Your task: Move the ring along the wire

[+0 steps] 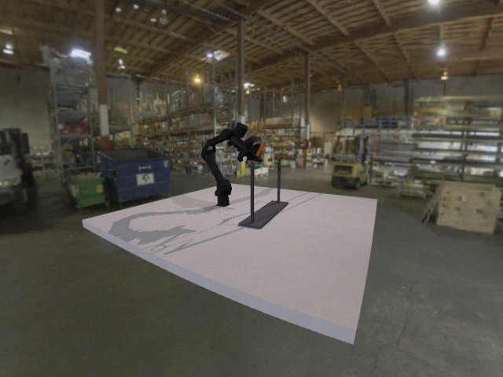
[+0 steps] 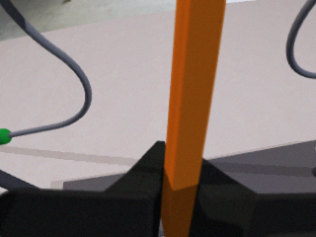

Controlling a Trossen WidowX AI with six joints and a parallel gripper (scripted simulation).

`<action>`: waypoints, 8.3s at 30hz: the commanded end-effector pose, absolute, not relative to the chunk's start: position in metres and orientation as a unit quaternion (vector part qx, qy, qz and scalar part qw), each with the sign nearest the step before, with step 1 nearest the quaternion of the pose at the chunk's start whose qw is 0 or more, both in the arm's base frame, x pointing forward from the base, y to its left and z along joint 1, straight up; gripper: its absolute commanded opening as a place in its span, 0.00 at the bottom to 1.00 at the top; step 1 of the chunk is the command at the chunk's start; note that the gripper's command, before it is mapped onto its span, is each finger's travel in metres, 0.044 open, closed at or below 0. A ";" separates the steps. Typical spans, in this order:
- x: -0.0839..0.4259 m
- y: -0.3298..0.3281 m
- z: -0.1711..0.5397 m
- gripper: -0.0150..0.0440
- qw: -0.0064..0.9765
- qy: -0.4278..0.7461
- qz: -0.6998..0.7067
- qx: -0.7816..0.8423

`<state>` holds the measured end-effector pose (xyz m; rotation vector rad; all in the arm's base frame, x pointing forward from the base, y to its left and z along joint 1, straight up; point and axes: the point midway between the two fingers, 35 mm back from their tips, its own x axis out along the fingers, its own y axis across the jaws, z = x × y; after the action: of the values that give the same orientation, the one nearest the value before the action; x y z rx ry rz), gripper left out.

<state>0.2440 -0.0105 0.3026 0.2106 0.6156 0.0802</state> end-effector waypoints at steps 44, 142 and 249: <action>0.248 -0.048 0.306 0.00 0.937 0.247 -0.066 -0.237; 0.251 -0.080 0.362 0.00 0.588 0.074 -0.228 -0.772; 0.245 0.088 0.143 0.00 0.973 0.229 -0.002 -0.026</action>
<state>0.2442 0.0850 0.1409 -0.0677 0.4673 -0.0018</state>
